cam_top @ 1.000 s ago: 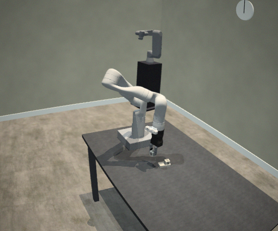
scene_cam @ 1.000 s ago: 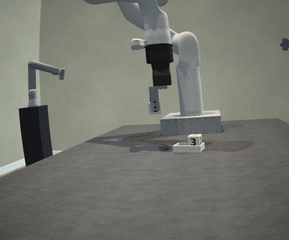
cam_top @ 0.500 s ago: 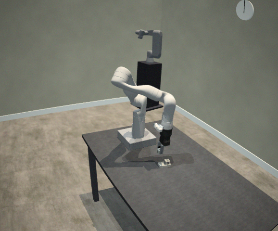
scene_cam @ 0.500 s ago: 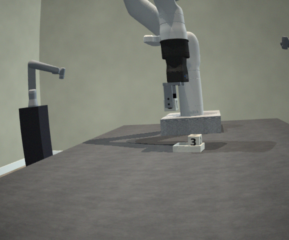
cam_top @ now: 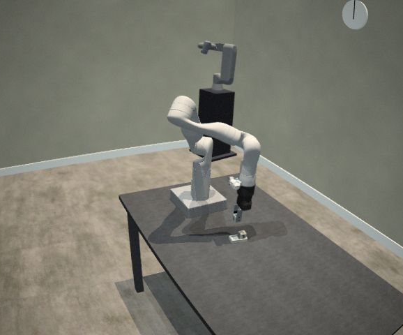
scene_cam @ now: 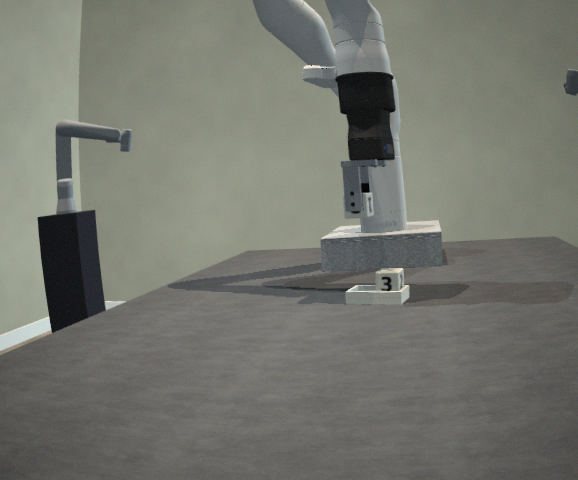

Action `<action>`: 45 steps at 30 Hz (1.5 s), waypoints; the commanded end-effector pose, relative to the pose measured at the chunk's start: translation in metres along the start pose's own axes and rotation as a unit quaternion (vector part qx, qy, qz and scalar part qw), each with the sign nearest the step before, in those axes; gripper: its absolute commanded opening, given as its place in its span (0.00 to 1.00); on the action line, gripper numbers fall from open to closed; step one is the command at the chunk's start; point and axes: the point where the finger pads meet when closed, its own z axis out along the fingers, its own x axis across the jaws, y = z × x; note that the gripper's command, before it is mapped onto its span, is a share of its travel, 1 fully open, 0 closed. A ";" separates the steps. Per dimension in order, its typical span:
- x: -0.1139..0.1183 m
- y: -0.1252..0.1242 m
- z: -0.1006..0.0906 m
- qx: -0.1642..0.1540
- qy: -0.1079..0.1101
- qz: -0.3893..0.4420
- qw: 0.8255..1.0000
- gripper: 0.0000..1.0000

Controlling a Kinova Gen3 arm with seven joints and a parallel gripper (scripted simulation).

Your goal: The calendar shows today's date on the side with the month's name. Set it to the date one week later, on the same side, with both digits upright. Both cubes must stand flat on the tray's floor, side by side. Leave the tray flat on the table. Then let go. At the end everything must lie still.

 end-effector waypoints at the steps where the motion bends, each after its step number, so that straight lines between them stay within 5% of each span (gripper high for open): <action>1: 0.000 0.001 -0.001 0.000 -0.001 -0.001 1.000 0.60; 17: 0.000 0.001 0.004 0.001 0.000 0.003 1.000 0.60; 45: 0.000 0.003 0.065 0.001 0.000 0.003 1.000 0.60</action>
